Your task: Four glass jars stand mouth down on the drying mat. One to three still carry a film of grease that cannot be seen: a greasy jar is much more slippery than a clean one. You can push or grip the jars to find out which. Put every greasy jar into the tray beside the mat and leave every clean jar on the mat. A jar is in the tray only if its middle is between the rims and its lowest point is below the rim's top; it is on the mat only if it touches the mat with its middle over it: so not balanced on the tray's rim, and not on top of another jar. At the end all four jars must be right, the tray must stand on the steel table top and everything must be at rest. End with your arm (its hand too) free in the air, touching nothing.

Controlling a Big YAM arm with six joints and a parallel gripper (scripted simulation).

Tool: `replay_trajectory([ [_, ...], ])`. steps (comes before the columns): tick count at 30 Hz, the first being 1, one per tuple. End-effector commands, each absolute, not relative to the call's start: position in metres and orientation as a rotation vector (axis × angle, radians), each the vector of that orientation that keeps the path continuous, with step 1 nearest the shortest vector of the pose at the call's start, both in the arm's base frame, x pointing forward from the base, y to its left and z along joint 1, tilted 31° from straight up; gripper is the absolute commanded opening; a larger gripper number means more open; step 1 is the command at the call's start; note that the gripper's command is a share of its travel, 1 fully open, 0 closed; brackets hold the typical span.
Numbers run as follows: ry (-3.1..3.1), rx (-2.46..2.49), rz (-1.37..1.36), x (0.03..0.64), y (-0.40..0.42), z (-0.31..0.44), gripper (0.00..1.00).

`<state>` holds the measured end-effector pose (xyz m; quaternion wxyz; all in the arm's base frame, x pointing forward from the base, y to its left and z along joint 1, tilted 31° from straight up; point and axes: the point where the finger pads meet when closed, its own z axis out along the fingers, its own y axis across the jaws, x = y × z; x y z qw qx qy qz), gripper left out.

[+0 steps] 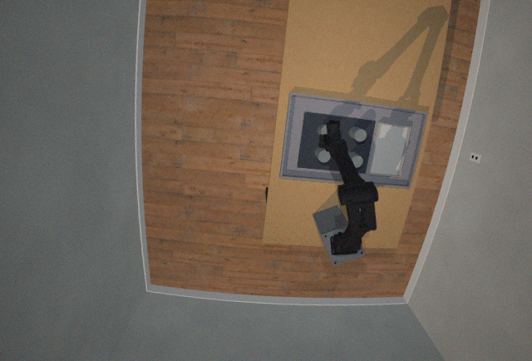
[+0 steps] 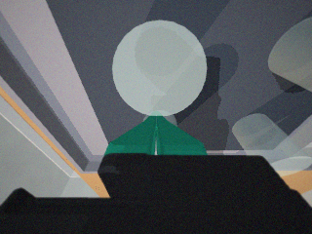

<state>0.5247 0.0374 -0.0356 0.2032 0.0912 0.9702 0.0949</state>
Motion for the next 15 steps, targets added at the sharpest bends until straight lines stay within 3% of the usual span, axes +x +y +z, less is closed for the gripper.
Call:
replay_trajectory([
  [1,2.620,0.243,0.264,0.5735,0.0287,-0.0159,0.00],
  [15,2.620,0.243,0.264,0.5749,0.0283,-0.0152,0.00],
])
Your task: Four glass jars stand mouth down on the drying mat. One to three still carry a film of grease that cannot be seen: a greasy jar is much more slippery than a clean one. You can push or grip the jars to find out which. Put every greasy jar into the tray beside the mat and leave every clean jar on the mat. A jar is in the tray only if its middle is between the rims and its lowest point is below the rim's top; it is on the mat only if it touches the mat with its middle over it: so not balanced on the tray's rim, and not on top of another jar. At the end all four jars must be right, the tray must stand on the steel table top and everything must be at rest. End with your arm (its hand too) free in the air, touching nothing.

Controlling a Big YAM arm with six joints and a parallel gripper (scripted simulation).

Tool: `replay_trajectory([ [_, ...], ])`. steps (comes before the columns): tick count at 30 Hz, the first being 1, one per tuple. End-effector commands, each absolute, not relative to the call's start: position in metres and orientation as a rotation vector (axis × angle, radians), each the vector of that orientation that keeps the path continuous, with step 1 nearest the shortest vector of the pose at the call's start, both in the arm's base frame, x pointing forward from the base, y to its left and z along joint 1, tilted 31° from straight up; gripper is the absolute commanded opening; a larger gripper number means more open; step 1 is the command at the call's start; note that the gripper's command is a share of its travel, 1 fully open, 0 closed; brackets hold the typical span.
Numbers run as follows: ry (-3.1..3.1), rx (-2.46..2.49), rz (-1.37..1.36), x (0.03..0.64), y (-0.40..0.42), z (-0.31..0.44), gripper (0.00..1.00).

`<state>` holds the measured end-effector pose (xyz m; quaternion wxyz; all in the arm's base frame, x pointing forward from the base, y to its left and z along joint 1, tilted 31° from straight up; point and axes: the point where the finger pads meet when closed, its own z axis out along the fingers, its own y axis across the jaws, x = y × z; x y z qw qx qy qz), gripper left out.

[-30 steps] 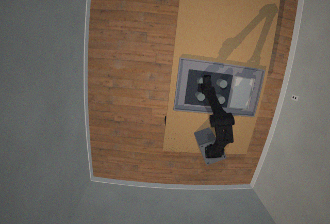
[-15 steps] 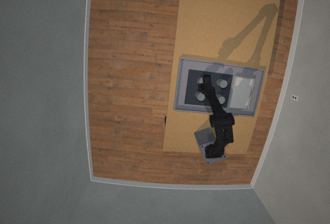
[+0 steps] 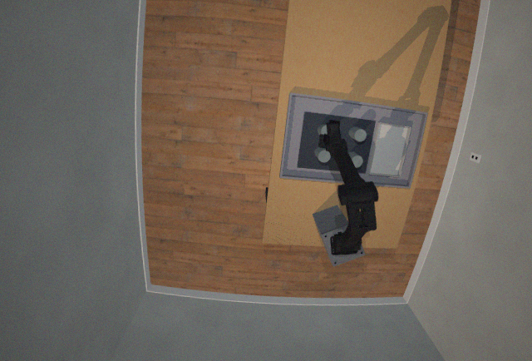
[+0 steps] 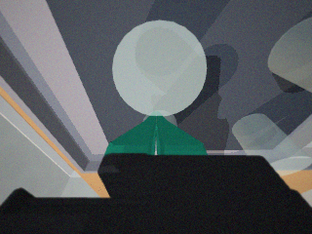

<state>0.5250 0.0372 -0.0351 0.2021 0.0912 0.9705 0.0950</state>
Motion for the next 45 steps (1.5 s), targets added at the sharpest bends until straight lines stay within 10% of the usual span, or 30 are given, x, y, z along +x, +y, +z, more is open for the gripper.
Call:
replay_trajectory([
  [1,2.620,0.243,0.264,0.575,0.028,-0.015,0.00],
  [45,2.620,0.243,0.264,0.515,0.044,-0.047,0.00],
])
